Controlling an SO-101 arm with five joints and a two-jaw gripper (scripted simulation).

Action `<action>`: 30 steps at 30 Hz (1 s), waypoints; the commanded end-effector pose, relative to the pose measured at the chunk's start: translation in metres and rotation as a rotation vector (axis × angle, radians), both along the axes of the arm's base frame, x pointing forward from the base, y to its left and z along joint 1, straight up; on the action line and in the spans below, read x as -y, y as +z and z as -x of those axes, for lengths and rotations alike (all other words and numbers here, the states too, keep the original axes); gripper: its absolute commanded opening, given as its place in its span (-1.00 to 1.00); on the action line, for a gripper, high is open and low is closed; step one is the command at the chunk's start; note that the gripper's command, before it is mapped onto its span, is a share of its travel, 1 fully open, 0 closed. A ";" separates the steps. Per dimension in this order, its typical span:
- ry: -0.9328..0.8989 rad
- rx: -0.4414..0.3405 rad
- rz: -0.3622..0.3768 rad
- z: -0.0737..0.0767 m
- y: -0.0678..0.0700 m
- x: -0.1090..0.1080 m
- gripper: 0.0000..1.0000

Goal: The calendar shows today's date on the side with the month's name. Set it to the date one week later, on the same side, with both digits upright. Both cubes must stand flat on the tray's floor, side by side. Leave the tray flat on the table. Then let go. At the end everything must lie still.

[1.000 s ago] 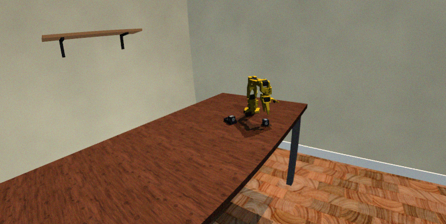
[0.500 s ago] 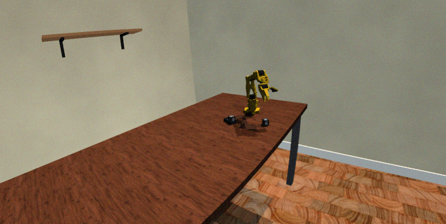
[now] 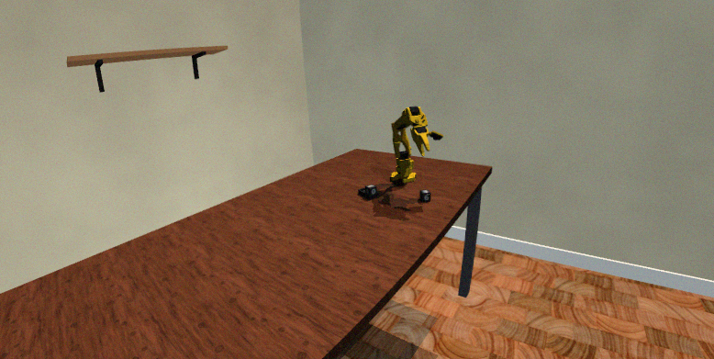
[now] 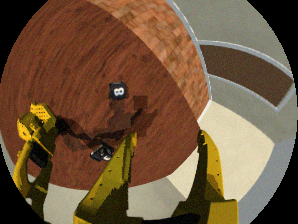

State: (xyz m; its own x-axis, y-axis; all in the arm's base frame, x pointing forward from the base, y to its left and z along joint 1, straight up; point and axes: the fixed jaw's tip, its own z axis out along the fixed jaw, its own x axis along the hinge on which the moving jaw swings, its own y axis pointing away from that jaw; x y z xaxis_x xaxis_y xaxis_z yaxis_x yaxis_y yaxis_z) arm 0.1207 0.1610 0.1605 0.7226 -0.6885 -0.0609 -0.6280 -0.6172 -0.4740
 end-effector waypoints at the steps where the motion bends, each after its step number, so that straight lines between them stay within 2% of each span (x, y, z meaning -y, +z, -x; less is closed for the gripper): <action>1: 0.016 0.034 -0.043 0.002 0.011 -0.001 -0.30; 14: 0.101 0.077 -0.011 -0.001 0.010 -0.001 -0.30; 28: 0.423 0.234 0.113 -0.010 0.008 -0.001 -0.30; 30: 0.423 0.234 0.113 -0.010 0.008 -0.001 -0.30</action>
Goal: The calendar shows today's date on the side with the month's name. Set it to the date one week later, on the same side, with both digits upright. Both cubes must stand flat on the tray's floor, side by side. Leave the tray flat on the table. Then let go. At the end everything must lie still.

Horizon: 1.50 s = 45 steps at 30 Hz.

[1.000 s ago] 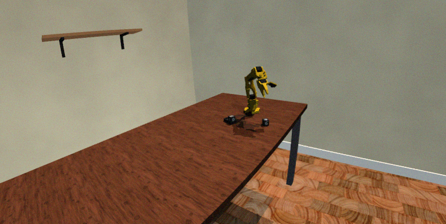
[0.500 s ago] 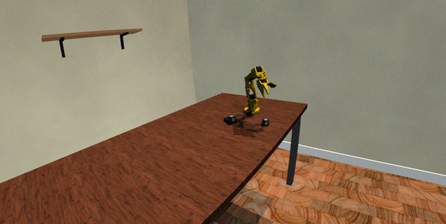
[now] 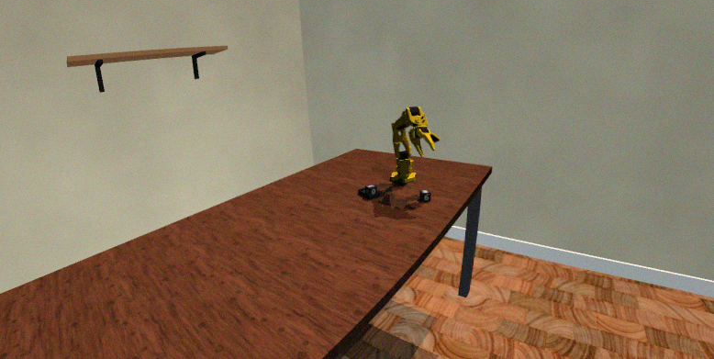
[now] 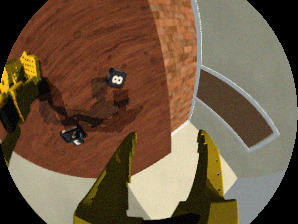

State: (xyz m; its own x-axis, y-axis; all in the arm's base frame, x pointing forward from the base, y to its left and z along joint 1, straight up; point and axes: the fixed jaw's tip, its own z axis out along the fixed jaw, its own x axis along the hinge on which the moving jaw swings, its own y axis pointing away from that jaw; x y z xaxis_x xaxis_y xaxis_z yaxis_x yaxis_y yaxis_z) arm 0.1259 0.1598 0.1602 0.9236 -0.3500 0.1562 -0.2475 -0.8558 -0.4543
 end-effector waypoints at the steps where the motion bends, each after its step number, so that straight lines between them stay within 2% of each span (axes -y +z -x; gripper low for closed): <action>1: 0.062 0.066 -0.015 -0.006 0.008 -0.002 -0.30; 15: 0.504 0.279 0.160 -0.019 0.006 -0.003 -0.30; 17: 0.504 0.279 0.160 -0.019 0.006 -0.003 -0.30; 27: 0.758 0.397 0.263 -0.027 0.005 -0.003 -0.30; 32: 0.841 0.435 0.298 -0.029 0.004 -0.004 -0.30; 45: 0.914 0.468 0.328 -0.031 0.004 -0.004 -0.30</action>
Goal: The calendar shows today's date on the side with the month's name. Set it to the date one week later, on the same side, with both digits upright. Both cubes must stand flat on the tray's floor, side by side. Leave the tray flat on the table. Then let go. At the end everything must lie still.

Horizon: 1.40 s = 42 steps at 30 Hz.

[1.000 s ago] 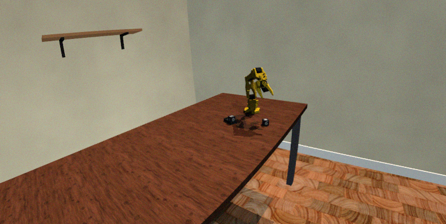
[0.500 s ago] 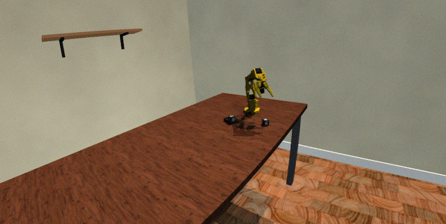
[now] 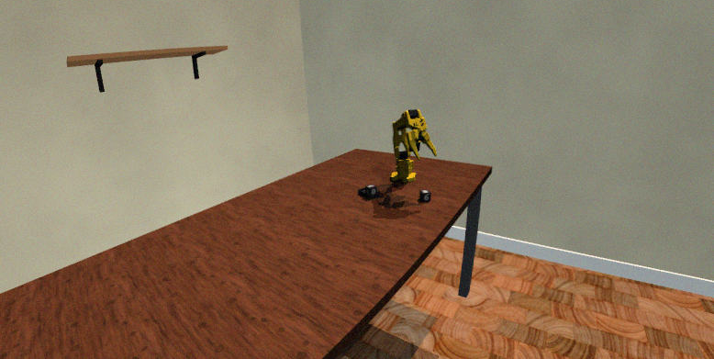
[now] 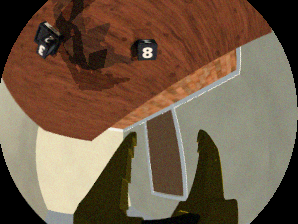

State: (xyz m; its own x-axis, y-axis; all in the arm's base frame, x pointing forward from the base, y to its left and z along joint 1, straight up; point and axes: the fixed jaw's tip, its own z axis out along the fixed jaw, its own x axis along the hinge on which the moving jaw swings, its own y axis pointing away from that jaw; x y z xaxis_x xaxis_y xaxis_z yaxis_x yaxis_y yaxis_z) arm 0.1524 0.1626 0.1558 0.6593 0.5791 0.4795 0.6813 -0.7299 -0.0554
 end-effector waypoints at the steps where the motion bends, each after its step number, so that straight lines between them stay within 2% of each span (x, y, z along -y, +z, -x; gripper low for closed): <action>1: 0.005 0.039 -0.032 -0.005 0.008 -0.002 -0.30; 8: 0.006 0.038 -0.030 -0.005 0.008 -0.002 -0.30; 12: 0.006 0.020 -0.010 -0.006 0.003 -0.002 -0.30; 16: 0.006 -0.031 0.047 -0.007 -0.013 -0.004 -0.30; 21: 0.007 -0.128 0.155 -0.008 -0.042 -0.005 -0.30; 23: 0.007 -0.128 0.155 -0.008 -0.042 -0.005 -0.30; 27: 0.007 -0.207 0.243 -0.007 -0.066 -0.004 -0.30; 31: 0.007 -0.266 0.309 -0.005 -0.083 -0.001 -0.30; 35: 0.007 -0.292 0.338 -0.003 -0.091 0.000 -0.30; 42: 0.008 -0.295 0.341 -0.003 -0.092 0.000 -0.30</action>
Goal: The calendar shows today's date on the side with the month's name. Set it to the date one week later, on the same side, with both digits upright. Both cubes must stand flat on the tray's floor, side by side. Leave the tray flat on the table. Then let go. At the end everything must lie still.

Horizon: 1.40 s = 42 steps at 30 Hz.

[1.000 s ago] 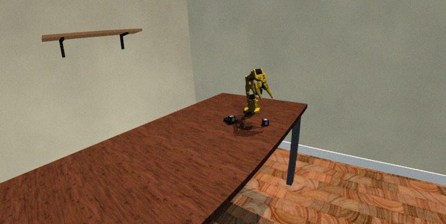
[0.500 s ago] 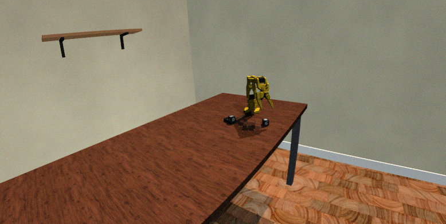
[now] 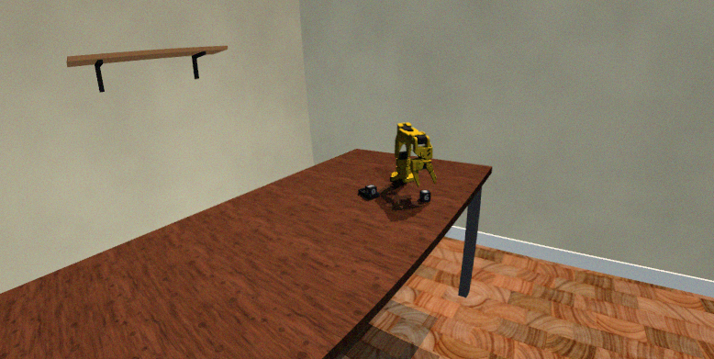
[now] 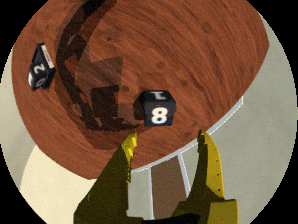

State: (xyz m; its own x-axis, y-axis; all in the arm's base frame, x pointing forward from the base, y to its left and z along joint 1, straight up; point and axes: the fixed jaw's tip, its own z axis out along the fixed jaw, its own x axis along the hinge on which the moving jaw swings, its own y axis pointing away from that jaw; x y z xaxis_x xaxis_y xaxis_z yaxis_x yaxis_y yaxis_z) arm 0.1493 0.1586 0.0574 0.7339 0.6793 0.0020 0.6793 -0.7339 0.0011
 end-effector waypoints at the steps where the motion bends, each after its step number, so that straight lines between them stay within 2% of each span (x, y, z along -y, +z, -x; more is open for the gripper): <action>1: -0.002 0.033 -0.039 -0.006 0.007 -0.004 -0.30; 42: -0.012 0.029 -0.034 -0.009 0.003 0.000 -0.30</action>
State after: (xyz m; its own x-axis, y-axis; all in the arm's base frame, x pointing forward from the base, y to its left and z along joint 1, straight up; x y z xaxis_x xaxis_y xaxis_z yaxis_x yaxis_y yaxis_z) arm 0.1533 0.1561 0.0567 0.7404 0.6722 0.0051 0.6722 -0.7404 0.0008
